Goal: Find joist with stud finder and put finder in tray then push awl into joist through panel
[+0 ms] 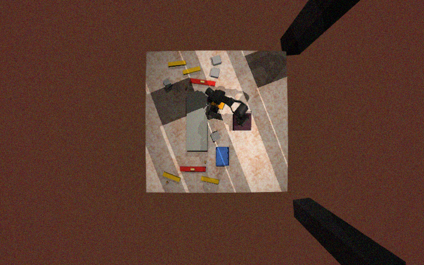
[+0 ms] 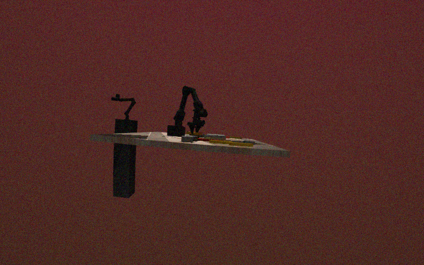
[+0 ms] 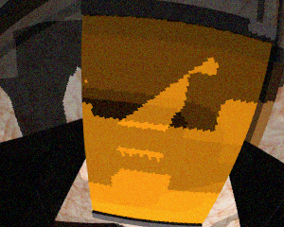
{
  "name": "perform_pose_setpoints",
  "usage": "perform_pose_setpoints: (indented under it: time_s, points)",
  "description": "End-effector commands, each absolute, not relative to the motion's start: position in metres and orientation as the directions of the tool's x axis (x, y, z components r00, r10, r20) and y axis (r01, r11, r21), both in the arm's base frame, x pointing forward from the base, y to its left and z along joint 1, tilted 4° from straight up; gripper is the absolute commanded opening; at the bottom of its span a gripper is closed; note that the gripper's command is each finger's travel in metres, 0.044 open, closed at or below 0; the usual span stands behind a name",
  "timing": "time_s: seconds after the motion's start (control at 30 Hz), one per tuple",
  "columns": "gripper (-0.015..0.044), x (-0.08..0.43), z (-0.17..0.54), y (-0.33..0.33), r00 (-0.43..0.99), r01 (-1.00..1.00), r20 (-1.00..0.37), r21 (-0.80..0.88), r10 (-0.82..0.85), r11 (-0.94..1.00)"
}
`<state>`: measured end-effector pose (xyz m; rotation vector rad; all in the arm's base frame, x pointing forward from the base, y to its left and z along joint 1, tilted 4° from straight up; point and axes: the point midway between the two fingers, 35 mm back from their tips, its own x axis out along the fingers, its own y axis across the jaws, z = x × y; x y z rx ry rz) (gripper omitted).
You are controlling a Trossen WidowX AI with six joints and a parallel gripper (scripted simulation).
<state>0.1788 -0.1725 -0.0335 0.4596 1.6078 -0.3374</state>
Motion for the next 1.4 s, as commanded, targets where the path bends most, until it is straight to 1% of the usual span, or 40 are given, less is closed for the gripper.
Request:
perform_pose_setpoints:
  time_s: [0.0, 0.3, 0.8, 1.13, 1.37]
  points:
    - [0.0235, 0.178, -0.035, -0.172, -0.056, 0.489, -0.994, 0.056, 0.095, 0.871]
    - [0.0, 0.179, -0.022, -0.173, -0.055, 0.489, -0.994, 0.056, 0.095, 0.871]
    - [0.0, 0.178, 0.0, -0.175, -0.055, 0.489, -0.994, 0.056, 0.095, 0.871]
    - [0.0, 0.16, -0.002, -0.208, -0.057, 0.489, -0.994, 0.052, 0.092, 0.871]
    - [0.0, 0.158, -0.002, -0.21, -0.065, 0.489, -0.994, 0.041, 0.083, 0.871]
